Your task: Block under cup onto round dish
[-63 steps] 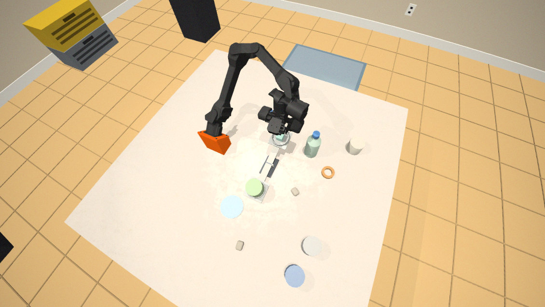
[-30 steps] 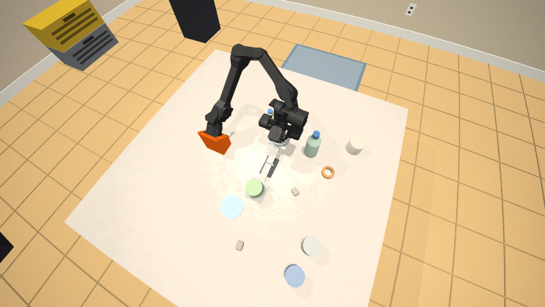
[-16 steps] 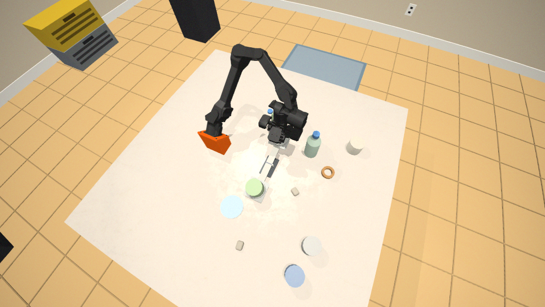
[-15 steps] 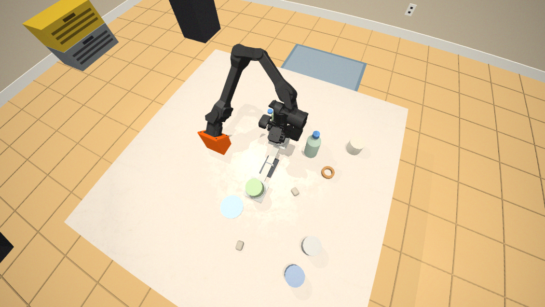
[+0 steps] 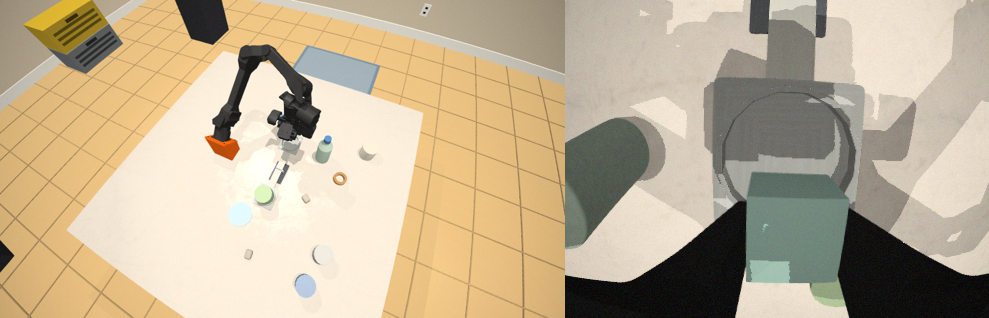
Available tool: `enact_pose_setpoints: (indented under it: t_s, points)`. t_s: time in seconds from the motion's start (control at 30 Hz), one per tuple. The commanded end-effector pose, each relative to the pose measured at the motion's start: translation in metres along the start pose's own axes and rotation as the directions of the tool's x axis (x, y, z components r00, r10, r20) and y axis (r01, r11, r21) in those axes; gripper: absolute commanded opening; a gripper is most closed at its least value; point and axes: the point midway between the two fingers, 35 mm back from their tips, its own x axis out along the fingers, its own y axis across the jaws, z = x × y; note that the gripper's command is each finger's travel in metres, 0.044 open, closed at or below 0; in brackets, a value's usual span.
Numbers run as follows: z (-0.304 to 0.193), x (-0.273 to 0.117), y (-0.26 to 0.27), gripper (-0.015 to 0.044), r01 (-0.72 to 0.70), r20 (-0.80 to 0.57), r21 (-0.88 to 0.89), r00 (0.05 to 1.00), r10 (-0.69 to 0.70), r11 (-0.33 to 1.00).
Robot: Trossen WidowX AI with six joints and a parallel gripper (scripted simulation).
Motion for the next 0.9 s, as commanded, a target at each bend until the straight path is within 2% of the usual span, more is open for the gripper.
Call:
enact_pose_setpoints:
  t_s: [0.0,0.23,0.53,0.87]
  points:
    - [0.001,-0.018,0.000,0.0000,0.003,0.004,-0.002,1.000,-0.003,1.000]
    - [0.007,-0.037,0.000,0.0000,0.003,0.004,-0.001,1.000,-0.003,1.000]
    - [0.100,-0.028,0.020,0.0000,-0.005,0.033,0.004,0.999,0.004,1.000]
    - [0.204,-0.011,0.012,0.0000,-0.005,0.048,0.004,0.999,0.005,1.000]
